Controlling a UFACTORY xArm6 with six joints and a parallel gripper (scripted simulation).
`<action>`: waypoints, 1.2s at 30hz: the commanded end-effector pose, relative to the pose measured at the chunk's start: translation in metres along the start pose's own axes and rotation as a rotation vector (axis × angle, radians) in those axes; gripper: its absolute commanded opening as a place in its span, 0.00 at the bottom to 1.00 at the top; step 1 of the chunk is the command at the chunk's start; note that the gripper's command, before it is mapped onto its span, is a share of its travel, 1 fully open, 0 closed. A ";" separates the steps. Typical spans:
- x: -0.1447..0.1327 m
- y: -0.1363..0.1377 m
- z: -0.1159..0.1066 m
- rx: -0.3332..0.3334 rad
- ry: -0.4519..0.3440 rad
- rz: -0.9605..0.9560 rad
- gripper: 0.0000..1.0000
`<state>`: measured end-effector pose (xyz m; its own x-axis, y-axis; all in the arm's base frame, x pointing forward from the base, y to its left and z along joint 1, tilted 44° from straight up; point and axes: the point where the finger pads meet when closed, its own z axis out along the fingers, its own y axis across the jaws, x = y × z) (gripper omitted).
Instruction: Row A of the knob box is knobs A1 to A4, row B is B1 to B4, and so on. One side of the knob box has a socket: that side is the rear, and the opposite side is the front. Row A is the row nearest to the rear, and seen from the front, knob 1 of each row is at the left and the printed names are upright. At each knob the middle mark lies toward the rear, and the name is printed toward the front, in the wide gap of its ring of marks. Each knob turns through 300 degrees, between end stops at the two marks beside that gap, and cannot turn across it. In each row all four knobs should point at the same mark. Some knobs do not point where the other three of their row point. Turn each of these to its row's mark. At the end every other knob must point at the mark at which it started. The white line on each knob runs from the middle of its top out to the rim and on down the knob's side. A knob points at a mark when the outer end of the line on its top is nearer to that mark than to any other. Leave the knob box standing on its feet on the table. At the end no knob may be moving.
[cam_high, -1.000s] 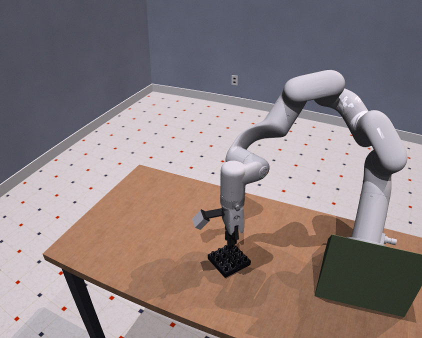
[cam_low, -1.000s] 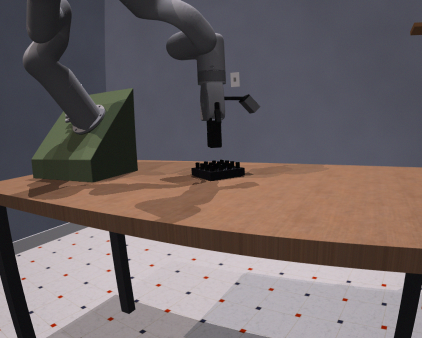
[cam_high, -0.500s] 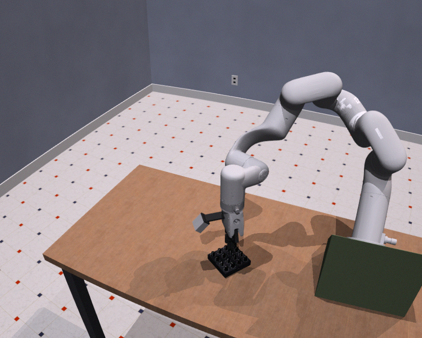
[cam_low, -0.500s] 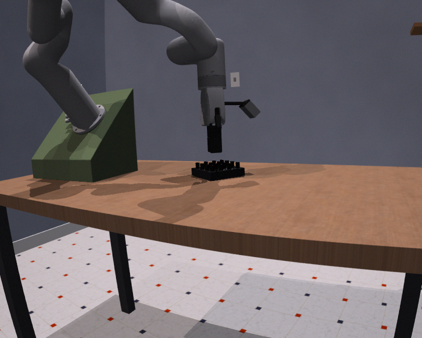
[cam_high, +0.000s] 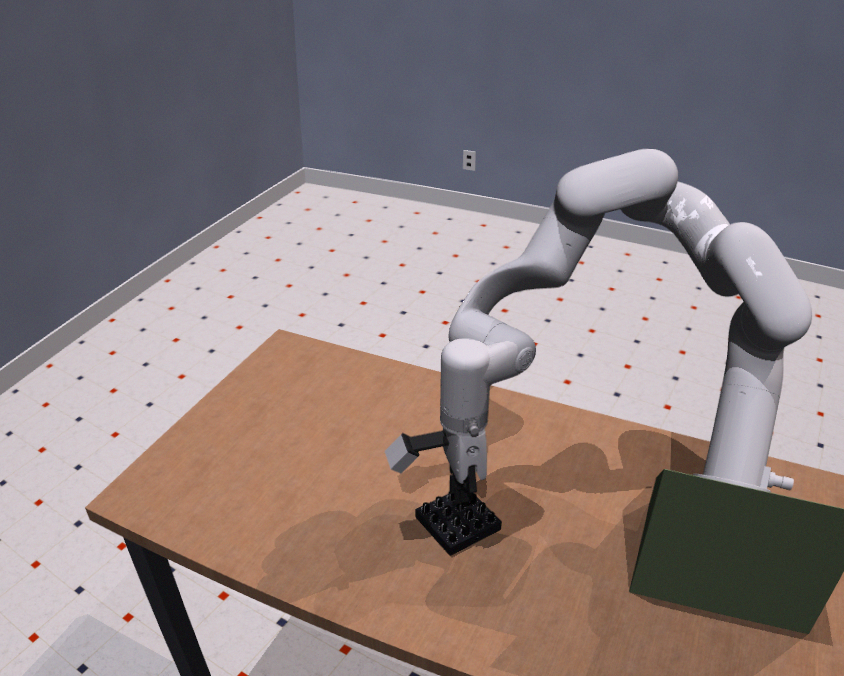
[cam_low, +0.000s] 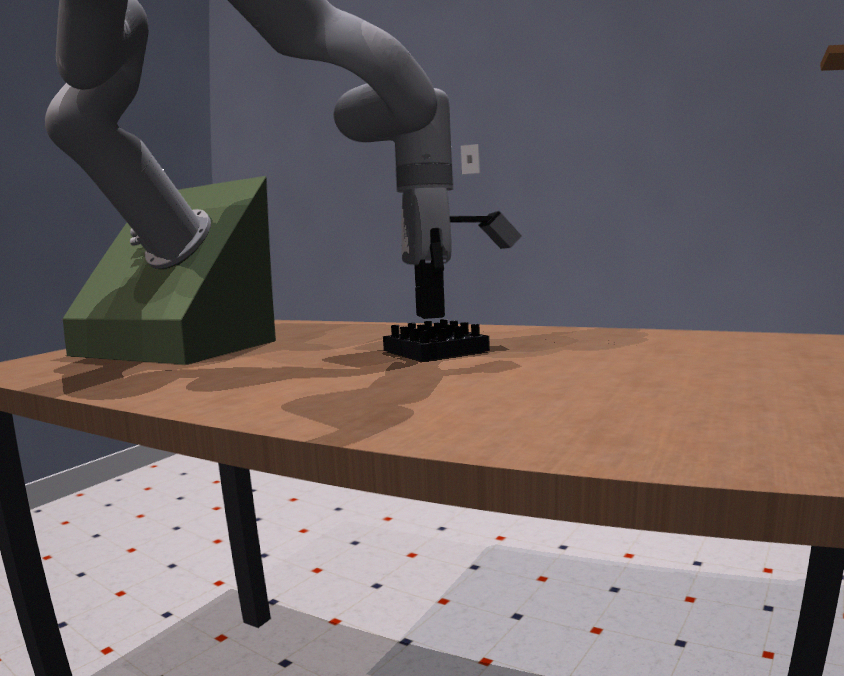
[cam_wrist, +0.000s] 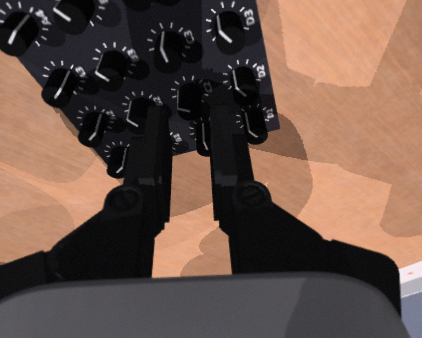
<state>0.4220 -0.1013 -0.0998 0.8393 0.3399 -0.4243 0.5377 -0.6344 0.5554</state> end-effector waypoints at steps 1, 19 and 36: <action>0.001 0.001 0.003 -0.001 0.003 0.001 0.19; 0.001 0.001 0.008 -0.001 0.003 0.001 0.19; 0.001 0.001 0.008 -0.001 0.003 0.001 0.19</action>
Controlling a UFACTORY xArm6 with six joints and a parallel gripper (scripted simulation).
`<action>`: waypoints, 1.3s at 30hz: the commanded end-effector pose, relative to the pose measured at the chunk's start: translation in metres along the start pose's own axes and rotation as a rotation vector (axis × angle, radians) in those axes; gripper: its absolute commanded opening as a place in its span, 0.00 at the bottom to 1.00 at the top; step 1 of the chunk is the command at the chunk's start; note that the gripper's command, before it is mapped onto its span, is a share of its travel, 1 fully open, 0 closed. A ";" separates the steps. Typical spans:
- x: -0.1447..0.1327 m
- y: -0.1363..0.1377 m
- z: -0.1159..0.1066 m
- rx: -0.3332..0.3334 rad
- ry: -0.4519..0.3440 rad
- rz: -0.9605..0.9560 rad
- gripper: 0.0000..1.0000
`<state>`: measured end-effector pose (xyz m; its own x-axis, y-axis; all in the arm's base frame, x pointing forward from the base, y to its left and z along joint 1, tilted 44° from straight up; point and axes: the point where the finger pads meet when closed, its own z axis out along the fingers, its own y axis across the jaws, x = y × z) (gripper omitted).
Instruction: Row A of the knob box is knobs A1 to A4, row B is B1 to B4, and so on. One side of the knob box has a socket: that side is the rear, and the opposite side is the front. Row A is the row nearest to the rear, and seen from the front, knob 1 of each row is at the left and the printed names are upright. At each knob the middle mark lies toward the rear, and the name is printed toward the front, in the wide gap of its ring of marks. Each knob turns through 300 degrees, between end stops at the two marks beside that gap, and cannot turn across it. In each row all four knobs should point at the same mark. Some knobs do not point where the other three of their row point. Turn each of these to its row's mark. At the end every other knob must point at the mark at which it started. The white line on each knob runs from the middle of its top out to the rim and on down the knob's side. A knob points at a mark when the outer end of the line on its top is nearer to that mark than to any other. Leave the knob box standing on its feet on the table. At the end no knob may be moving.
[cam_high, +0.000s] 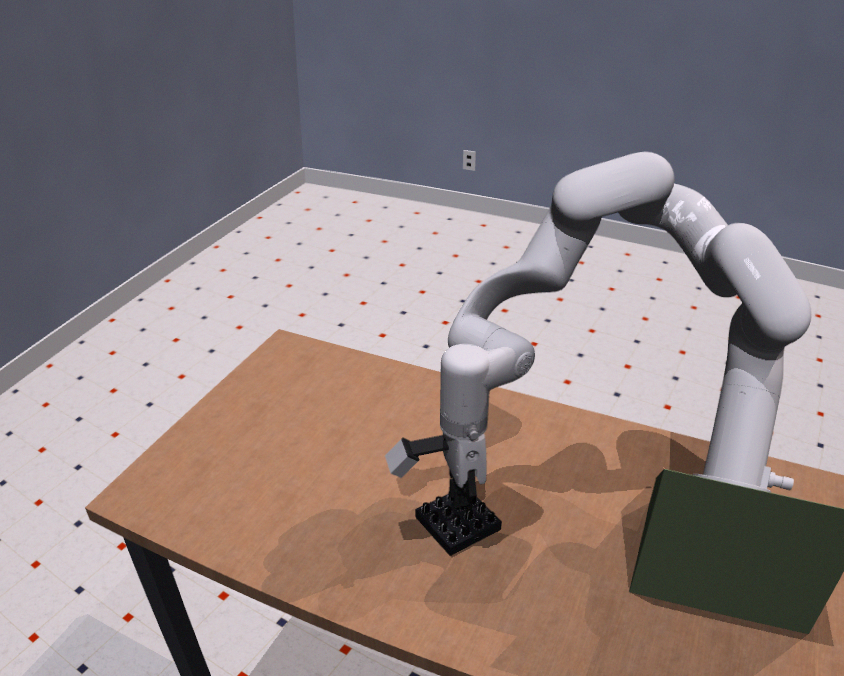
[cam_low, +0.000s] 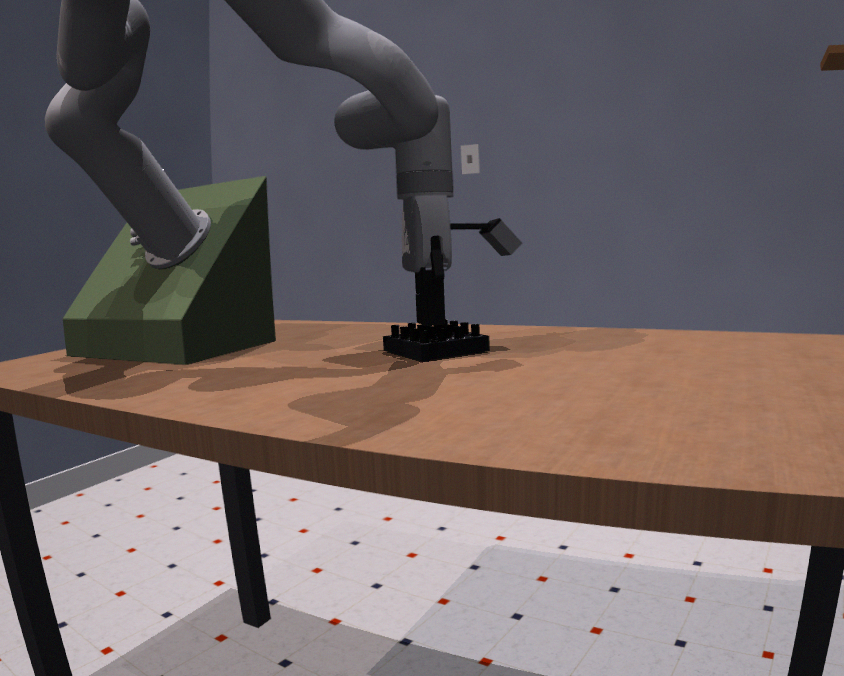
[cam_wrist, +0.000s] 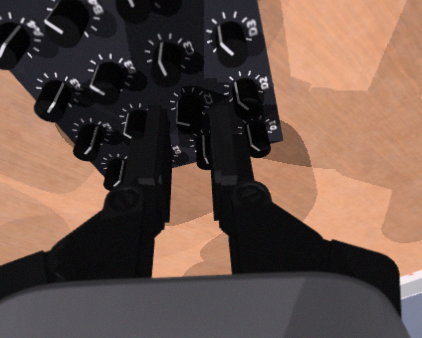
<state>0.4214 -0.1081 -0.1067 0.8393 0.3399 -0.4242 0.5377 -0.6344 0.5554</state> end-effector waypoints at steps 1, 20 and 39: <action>0.001 0.001 -0.001 -0.001 0.003 0.001 0.19; 0.001 0.001 -0.001 -0.001 0.003 0.001 0.19; 0.001 0.001 0.008 -0.001 0.003 0.001 0.19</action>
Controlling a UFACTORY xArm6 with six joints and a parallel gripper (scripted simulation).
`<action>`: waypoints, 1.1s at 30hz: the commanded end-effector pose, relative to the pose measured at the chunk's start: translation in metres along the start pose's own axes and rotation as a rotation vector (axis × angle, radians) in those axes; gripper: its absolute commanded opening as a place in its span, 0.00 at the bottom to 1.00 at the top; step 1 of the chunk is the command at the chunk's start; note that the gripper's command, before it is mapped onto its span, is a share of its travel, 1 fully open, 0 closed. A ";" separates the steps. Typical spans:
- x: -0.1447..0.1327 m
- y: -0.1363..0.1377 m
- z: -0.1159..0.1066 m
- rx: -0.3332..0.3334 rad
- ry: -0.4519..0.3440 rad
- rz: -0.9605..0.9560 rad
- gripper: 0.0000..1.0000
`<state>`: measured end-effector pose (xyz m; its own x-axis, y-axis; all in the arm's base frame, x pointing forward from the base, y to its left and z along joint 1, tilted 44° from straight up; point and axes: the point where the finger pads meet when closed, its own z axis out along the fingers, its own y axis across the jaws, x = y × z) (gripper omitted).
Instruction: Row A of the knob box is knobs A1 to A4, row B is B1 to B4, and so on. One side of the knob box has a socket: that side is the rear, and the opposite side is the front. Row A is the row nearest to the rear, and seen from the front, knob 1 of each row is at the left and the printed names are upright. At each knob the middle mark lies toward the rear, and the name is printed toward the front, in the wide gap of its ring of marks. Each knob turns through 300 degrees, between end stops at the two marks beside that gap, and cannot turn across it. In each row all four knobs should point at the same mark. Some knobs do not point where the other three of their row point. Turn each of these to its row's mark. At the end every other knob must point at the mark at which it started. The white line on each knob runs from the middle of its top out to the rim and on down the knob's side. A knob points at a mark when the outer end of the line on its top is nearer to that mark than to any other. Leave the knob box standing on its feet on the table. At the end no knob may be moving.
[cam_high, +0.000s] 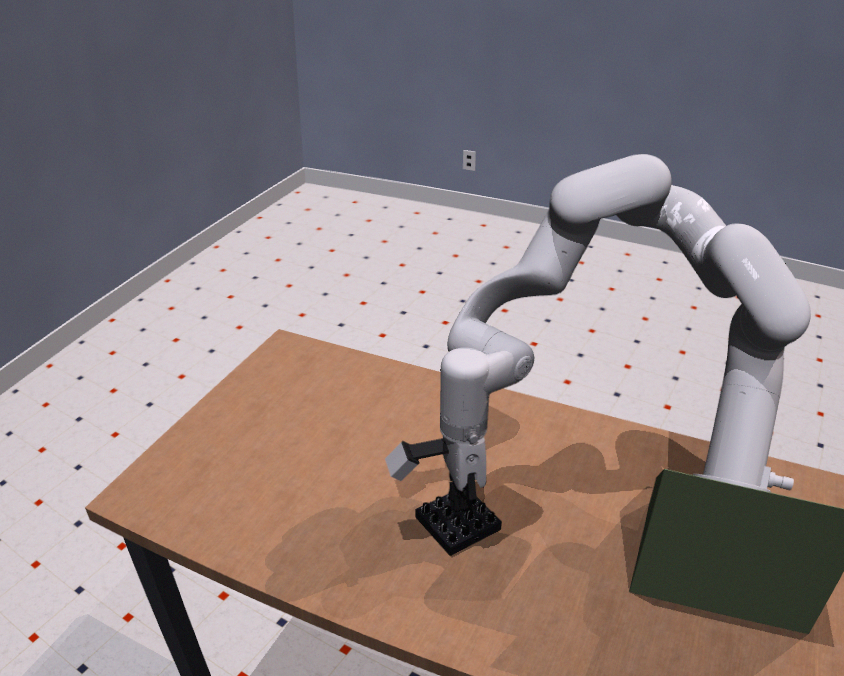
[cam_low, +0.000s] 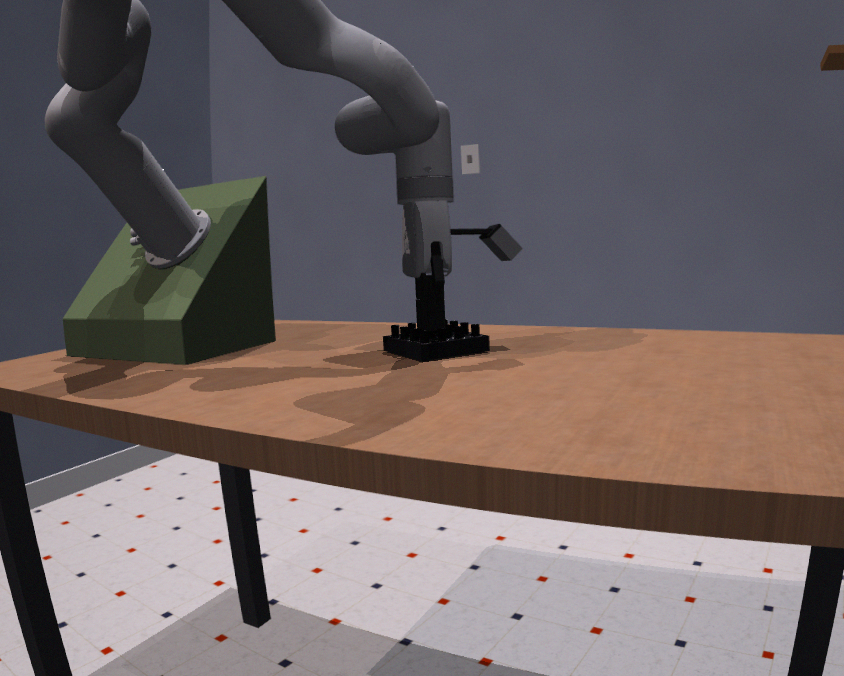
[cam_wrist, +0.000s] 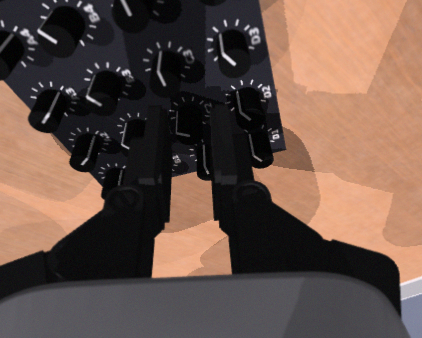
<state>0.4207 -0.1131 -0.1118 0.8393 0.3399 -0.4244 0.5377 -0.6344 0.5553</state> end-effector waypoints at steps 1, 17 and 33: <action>0.001 0.001 0.001 -0.001 0.003 0.001 0.19; 0.001 0.001 0.004 -0.001 0.003 0.001 0.19; 0.001 0.001 0.004 -0.001 0.003 0.001 0.19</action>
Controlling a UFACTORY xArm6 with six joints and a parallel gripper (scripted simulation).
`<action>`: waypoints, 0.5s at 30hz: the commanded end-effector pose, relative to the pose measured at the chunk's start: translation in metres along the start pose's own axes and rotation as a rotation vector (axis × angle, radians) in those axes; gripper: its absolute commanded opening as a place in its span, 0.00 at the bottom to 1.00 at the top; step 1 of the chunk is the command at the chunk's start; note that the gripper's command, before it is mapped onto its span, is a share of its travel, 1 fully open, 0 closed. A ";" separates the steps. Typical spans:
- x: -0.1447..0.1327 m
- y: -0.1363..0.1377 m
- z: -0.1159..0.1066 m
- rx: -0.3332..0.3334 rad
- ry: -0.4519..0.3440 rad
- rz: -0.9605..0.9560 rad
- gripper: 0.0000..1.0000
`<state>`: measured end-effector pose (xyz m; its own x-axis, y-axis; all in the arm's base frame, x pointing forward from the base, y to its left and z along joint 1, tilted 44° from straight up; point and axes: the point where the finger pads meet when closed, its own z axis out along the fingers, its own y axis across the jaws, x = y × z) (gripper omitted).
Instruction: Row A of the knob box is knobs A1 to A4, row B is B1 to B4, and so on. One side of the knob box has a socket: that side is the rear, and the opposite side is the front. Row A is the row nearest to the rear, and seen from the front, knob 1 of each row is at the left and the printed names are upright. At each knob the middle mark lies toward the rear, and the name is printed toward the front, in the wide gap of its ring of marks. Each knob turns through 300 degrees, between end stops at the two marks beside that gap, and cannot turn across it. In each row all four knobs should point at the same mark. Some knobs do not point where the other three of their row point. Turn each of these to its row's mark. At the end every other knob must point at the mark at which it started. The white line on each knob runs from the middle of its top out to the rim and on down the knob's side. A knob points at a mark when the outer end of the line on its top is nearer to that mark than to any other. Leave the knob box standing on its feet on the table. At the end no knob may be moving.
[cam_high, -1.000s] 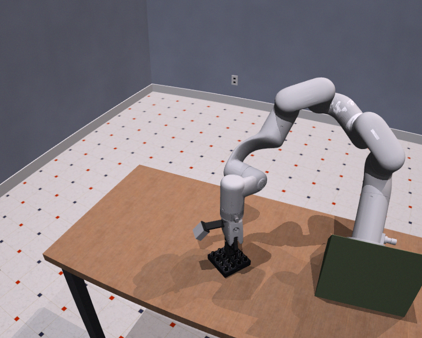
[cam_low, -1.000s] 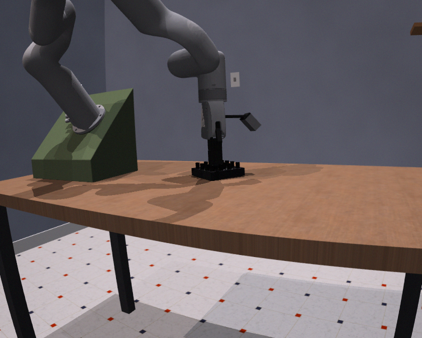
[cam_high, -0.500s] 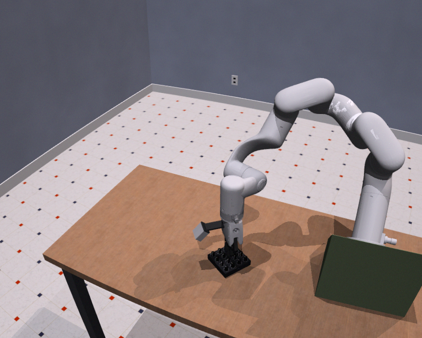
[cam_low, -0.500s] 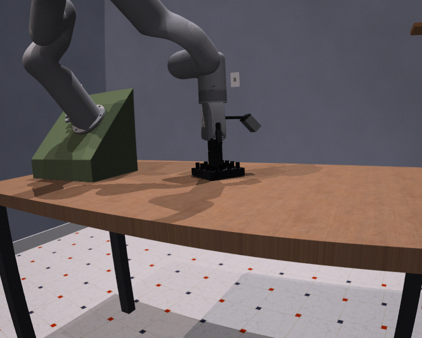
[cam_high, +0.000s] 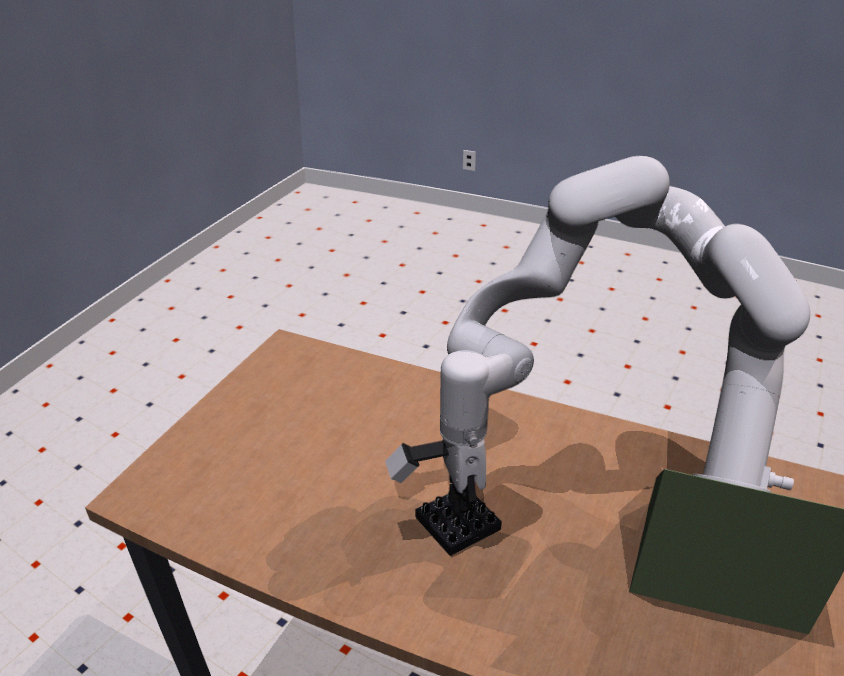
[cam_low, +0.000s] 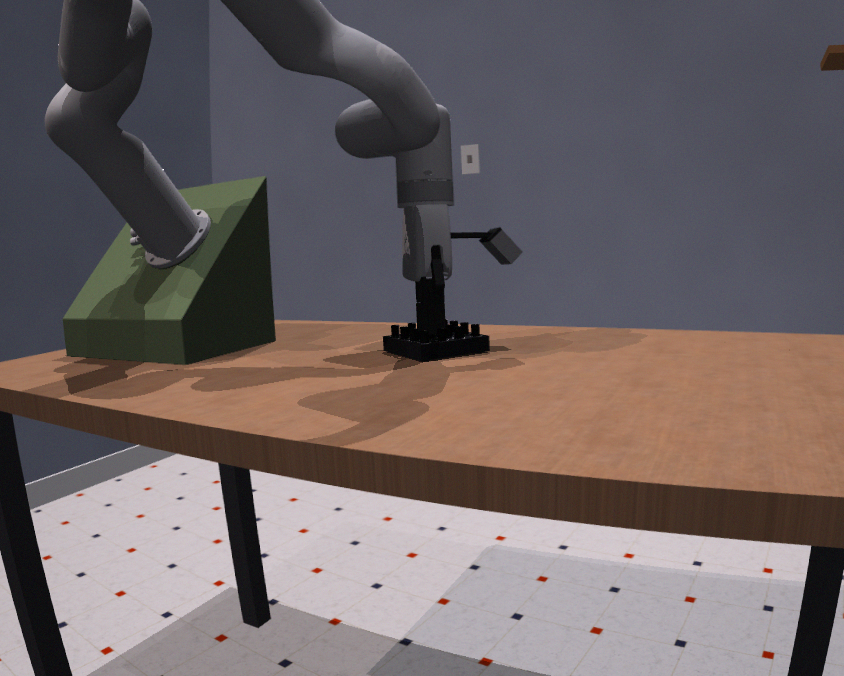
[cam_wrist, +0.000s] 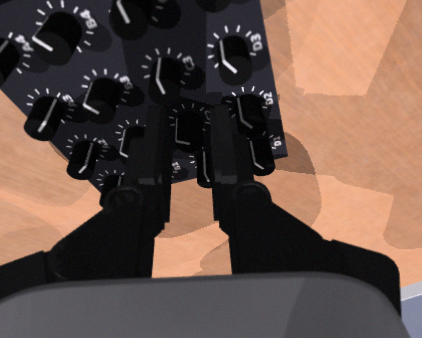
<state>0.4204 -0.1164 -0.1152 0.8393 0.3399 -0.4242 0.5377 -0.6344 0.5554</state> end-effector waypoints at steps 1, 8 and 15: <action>0.001 0.001 -0.001 -0.001 0.003 0.001 0.19; 0.001 0.001 -0.001 -0.001 0.003 0.001 0.19; 0.001 0.001 -0.001 -0.001 0.003 0.001 0.08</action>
<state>0.4204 -0.1165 -0.1152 0.8393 0.3399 -0.4242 0.5377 -0.6344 0.5554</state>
